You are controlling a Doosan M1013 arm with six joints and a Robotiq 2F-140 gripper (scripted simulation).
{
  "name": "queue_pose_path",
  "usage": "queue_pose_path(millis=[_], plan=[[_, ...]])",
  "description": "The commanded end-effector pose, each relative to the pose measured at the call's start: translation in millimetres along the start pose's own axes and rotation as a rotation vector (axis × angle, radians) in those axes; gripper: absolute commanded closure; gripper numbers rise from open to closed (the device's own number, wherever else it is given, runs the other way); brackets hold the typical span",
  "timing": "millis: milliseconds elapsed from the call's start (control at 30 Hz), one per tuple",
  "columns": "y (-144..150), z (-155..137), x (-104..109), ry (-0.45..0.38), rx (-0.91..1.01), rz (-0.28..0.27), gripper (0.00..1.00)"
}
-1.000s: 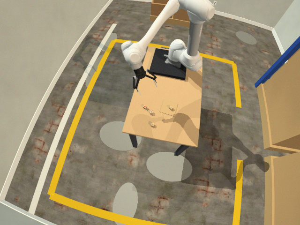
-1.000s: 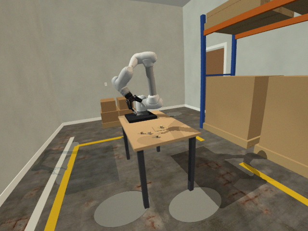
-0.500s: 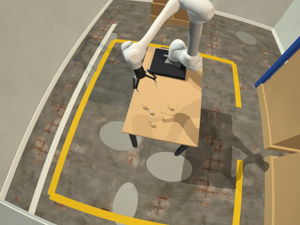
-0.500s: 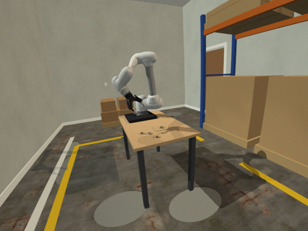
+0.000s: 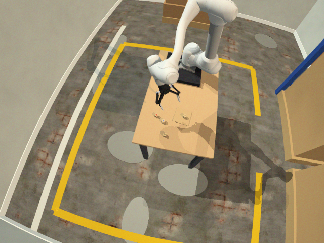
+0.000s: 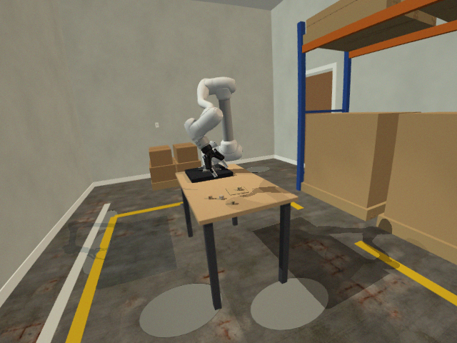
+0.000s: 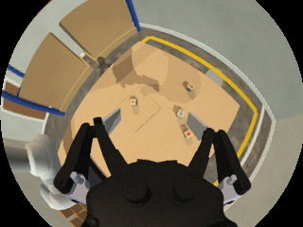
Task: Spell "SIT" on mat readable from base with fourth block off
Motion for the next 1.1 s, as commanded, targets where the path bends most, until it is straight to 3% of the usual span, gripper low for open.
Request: queue_pose_path(millis=[0, 33, 100, 200, 300, 1067], plan=[[-31, 0, -51, -0.065, 0.046, -0.053, 0.0], [-39, -1, -62, -0.076, 0.061, -0.065, 0.0], [-39, -1, -62, -0.076, 0.061, -0.065, 0.0], [-75, -6, -106, -0.118, 0.134, -0.115, 0.0], [-94, -10, -126, -0.132, 0.176, -0.14, 0.0], [-96, -10, -128, -0.133, 0.181, -0.142, 0.0]])
Point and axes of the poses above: the point where the finger pads meet when closed, its own x axis back along the fingers, its own y axis across the jaws, z = x × y, the point moved 3 cm from there along x, back along the fingers, and after that the axes turned 15 degrees about -x, right-handed, at the moved point
